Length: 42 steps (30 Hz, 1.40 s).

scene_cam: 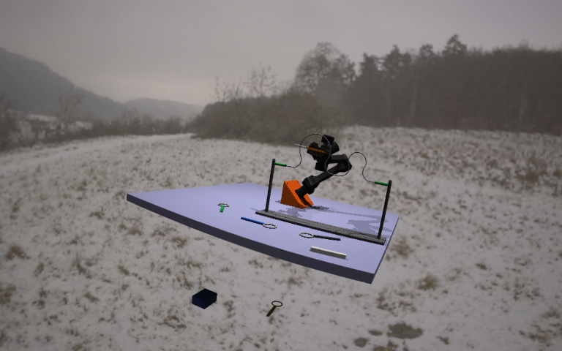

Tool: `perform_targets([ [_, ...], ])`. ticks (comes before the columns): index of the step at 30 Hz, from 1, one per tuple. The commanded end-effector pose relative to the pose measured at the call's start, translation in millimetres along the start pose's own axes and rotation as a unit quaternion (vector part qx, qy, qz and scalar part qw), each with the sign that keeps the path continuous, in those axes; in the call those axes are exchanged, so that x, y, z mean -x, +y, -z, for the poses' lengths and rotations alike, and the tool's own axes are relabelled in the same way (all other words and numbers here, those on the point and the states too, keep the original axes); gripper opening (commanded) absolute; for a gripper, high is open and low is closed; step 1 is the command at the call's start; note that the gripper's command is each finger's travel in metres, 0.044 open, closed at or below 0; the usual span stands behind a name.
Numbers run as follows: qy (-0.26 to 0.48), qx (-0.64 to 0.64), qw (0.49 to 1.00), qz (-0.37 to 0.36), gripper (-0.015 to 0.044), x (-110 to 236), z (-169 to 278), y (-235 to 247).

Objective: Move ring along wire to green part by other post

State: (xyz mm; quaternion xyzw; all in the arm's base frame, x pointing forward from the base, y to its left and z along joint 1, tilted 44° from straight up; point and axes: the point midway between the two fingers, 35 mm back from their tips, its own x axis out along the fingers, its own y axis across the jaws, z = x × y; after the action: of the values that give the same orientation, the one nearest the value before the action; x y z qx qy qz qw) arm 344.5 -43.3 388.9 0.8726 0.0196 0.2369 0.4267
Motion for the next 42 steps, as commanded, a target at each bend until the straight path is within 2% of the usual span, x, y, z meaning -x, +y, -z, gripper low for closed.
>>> perform_targets([
  [1,-0.005,-0.024,1.000,-0.015,-0.0150,-0.1,-0.9,2.6],
  [29,-0.022,-0.171,0.980,-0.095,-0.0150,-0.5,-2.5,14.5],
  [42,-0.024,-0.201,0.973,-0.112,-0.0150,-1.3,0.1,10.7],
])
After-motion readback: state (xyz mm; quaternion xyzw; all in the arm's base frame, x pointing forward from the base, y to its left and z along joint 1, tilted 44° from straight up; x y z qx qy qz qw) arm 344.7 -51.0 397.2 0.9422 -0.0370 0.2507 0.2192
